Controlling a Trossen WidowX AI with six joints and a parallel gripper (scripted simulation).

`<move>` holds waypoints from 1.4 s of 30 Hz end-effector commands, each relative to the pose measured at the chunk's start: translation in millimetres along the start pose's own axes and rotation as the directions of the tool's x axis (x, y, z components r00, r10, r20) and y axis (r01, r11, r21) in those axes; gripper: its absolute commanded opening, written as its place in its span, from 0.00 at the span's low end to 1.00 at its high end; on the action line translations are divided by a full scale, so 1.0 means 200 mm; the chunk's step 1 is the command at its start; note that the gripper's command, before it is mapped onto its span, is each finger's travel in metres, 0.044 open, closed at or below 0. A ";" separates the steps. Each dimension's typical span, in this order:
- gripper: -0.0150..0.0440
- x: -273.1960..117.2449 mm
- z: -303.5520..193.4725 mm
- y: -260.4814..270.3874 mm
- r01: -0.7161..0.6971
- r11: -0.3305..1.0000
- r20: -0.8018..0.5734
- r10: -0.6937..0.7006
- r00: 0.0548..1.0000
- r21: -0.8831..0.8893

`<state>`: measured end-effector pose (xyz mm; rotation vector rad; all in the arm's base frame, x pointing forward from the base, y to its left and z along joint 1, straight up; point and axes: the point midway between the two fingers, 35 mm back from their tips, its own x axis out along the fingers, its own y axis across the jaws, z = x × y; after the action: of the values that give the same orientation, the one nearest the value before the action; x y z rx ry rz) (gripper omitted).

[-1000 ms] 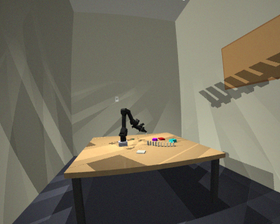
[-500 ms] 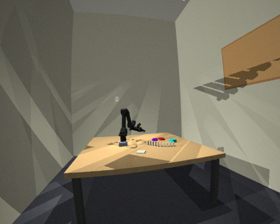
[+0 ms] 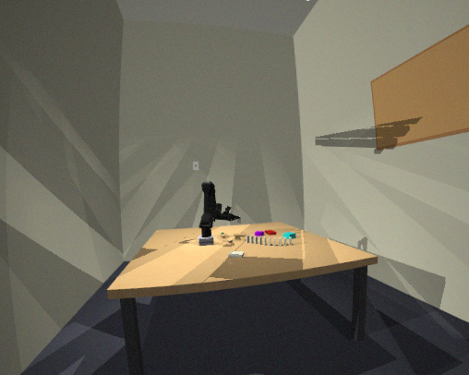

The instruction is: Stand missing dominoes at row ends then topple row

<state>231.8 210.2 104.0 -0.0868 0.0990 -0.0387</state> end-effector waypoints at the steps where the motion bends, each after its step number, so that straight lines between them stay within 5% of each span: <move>1: 0.29 -0.05 -0.01 -0.06 0.033 0.999 0.028 -0.034 0.999 0.008; 17: 0.29 -0.20 -0.01 -0.27 0.127 0.986 0.081 -0.136 0.987 0.110; 42: 0.29 -0.18 -0.09 -0.25 0.130 0.985 0.076 -0.139 0.987 0.116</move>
<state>191.1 158.5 100.4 0.0122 0.0060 -0.1726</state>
